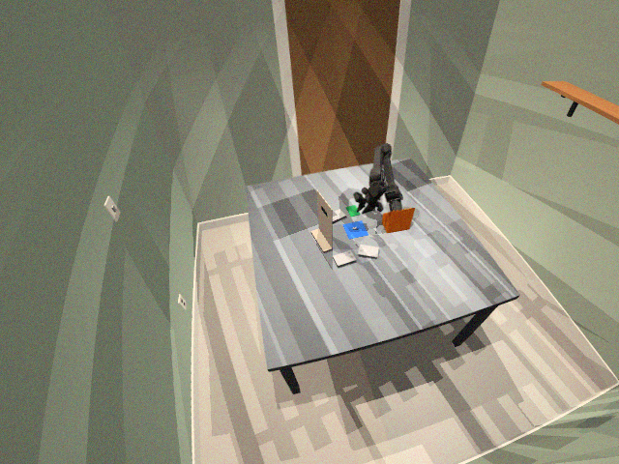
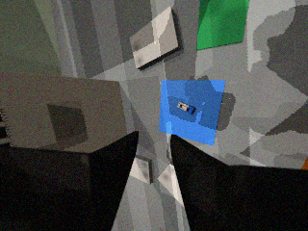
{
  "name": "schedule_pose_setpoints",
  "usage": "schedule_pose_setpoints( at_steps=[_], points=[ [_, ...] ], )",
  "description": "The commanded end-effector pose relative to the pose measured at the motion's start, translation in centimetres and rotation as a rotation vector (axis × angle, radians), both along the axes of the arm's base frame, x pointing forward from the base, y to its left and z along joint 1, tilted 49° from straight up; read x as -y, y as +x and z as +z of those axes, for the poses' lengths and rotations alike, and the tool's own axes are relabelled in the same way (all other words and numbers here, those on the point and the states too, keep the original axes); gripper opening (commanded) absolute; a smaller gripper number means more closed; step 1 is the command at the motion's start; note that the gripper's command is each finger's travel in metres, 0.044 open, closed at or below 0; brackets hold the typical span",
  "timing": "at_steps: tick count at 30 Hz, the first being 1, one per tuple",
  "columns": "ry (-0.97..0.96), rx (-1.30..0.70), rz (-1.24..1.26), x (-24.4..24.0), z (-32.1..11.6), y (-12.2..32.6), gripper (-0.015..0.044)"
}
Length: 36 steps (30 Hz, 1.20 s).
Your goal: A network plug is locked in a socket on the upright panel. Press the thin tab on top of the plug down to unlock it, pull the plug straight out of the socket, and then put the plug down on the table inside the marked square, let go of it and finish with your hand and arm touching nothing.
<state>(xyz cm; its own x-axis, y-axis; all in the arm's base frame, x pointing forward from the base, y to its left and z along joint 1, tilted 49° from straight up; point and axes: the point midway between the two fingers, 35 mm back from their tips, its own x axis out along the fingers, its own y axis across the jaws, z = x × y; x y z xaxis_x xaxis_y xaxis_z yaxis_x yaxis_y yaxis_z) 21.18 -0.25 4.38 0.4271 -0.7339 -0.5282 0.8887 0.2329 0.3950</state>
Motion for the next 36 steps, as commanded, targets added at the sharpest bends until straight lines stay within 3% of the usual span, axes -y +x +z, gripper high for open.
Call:
schedule_pose_setpoints(
  at_steps=[1, 28, 36],
  points=[
    [0.009, 0.002, 0.001, -1.0, 0.7, 0.4, 0.0156],
    [0.005, 0.019, 0.001, -6.4, 6.1, 1.2, 0.0156],
    [0.005, 0.019, 0.001, -6.4, 6.1, 1.2, 0.0366]
  ],
)
